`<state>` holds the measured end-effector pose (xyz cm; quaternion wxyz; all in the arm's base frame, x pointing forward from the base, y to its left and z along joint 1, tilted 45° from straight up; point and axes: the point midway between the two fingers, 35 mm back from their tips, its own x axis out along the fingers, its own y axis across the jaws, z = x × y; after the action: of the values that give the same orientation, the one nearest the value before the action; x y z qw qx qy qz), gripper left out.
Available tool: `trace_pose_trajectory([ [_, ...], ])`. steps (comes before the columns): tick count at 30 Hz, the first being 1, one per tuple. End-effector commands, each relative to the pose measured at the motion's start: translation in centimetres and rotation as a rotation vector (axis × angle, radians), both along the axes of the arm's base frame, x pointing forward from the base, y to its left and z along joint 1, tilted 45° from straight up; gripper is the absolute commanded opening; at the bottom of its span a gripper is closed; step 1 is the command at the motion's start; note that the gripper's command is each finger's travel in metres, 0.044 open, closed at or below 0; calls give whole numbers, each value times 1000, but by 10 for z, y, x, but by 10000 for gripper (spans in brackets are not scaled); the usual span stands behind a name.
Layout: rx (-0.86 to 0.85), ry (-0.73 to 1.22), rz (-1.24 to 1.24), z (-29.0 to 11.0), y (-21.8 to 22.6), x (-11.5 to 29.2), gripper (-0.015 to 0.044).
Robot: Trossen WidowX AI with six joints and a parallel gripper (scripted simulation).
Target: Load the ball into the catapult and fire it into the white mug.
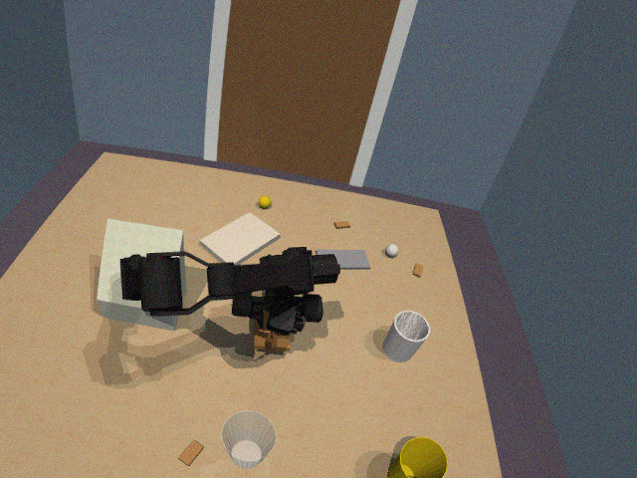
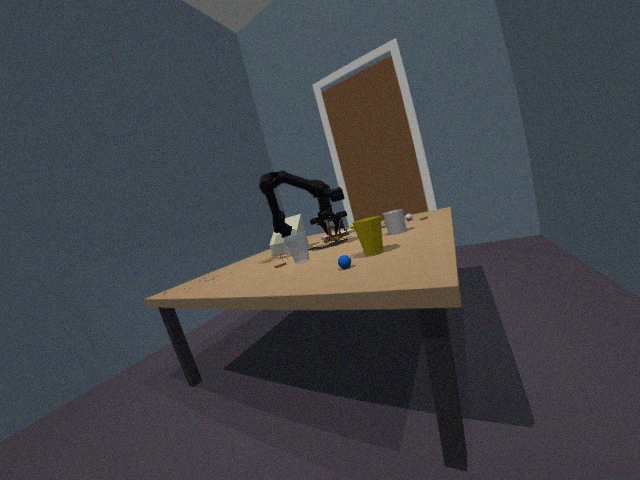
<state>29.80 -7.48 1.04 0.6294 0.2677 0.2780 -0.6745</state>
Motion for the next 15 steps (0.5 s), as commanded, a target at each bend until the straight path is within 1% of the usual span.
trace_pose_trajectory([
  [1,-1,4,11,-4,-2,0,0],
  [13,-3,4,11,-18,-16,-1,0],
  [15,-2,0,0,-15,-15,-2,0],
])
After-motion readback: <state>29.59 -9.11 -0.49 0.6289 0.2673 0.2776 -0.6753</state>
